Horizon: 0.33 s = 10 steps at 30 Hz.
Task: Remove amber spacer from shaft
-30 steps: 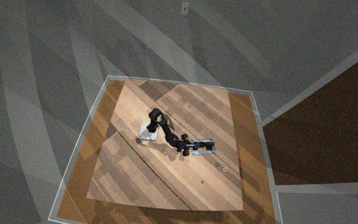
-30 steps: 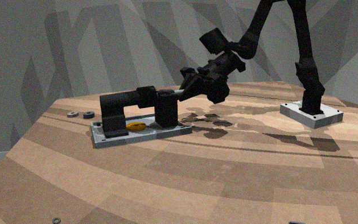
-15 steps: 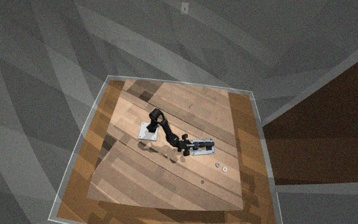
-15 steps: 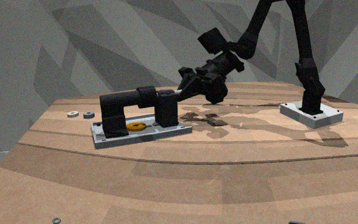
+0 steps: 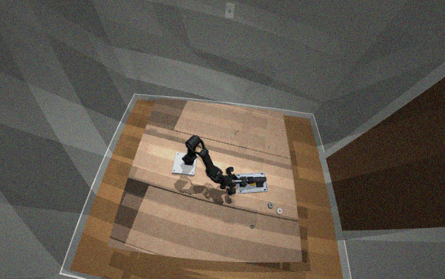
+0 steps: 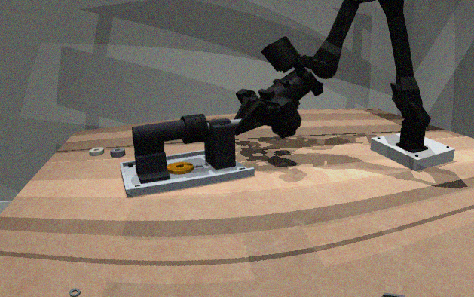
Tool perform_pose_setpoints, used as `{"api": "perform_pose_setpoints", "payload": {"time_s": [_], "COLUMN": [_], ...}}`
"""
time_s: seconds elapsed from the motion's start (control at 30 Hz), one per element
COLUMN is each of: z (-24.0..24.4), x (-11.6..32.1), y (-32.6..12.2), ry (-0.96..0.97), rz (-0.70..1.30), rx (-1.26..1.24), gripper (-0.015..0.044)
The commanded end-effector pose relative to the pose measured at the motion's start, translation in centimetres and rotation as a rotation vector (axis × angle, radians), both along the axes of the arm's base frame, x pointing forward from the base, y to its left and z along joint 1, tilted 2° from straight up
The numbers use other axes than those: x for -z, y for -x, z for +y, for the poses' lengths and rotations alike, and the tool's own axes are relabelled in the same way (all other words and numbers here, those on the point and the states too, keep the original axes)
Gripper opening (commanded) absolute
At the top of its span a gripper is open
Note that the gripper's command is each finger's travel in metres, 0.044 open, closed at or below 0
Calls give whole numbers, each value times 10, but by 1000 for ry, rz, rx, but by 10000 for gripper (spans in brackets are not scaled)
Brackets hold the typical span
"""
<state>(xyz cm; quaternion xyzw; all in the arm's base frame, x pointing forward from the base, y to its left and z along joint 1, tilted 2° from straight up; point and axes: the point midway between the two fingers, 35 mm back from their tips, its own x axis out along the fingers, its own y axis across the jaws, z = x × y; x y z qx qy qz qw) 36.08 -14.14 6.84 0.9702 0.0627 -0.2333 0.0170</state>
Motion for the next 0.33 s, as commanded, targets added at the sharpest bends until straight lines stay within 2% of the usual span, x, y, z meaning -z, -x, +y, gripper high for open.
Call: {"api": "perform_pose_setpoints", "payload": {"time_s": [0.0,0.3], "z": [0,-3], "x": [0,-5], "y": [0,9], "ry": [1,1], "rz": [0,2], "rx": [1,0], "gripper": [157,394]}}
